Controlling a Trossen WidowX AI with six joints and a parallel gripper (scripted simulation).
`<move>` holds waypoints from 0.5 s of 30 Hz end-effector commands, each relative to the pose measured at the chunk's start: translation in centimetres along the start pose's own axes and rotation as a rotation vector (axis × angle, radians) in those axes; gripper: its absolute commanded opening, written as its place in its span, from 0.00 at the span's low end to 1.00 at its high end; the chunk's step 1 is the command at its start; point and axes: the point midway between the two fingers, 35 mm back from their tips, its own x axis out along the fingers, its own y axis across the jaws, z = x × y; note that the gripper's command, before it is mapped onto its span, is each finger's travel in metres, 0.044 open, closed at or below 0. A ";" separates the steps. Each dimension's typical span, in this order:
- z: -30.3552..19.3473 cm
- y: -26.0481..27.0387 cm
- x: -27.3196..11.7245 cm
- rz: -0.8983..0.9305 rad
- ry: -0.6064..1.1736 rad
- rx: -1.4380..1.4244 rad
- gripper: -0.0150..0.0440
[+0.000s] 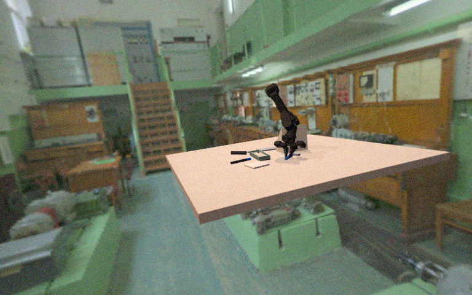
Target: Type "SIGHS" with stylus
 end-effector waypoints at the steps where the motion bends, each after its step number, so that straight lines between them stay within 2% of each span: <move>1: 0.0 0.0 0.0 0.003 0.000 0.000 0.25; 8: 0.1 0.1 -0.2 0.003 0.000 0.000 0.25; 15: 1.4 0.1 -2.0 0.003 0.000 0.000 0.25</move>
